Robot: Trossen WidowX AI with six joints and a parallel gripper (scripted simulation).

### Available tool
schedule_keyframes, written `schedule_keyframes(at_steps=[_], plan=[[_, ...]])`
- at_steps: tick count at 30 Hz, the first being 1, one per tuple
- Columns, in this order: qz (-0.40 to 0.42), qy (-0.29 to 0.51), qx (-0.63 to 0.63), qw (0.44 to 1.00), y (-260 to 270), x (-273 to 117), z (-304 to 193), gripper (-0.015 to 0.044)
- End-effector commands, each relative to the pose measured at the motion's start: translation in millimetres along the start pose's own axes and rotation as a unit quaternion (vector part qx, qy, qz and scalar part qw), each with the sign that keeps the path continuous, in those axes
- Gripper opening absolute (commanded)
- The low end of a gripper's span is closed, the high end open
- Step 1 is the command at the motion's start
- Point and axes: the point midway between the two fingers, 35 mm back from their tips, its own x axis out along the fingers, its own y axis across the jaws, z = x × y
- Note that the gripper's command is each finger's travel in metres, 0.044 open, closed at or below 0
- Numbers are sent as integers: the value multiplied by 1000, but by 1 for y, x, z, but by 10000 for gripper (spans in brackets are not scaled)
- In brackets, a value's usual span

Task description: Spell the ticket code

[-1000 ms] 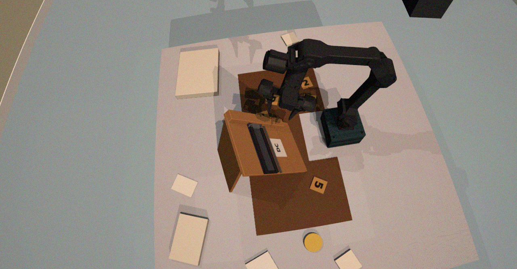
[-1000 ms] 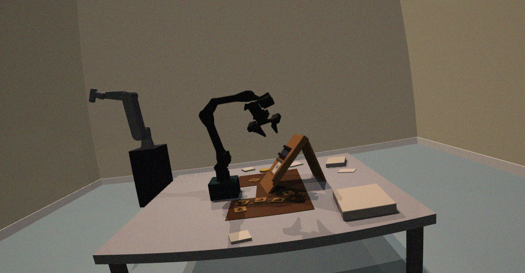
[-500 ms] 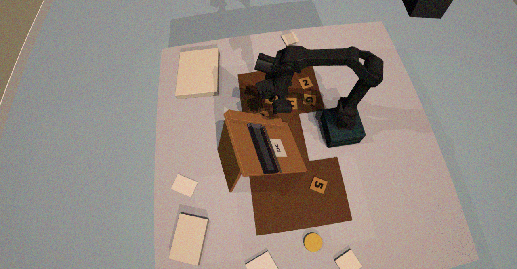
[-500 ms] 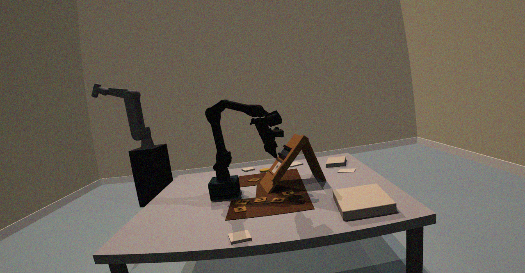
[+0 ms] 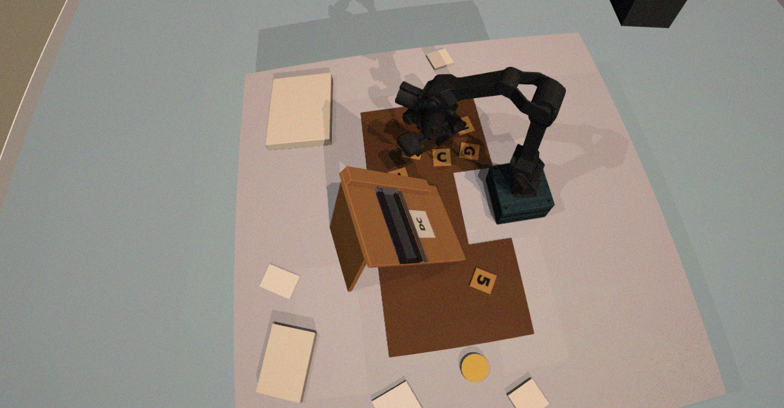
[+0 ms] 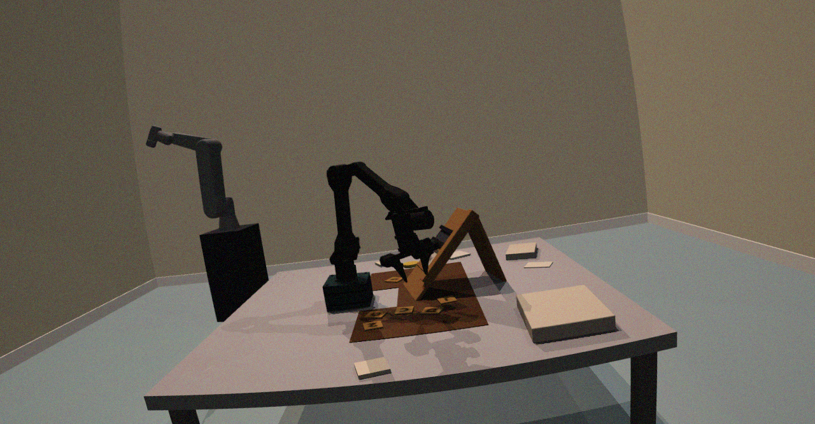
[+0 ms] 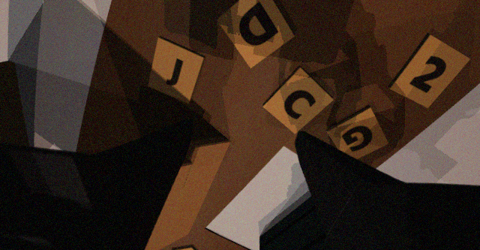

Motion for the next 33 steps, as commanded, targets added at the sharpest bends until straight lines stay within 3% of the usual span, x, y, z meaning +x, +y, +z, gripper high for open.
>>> schedule_keyframes(at_steps=[1, 15, 23, 33], plan=[[-58, -8, 261, 963, -56, 35, 1, 340], [-61, -9, 273, 960, -58, 37, -2, 340], [-61, -9, 273, 960, -60, 69, -4, 340], [-61, -9, 273, 960, -61, 70, -3, 340]])
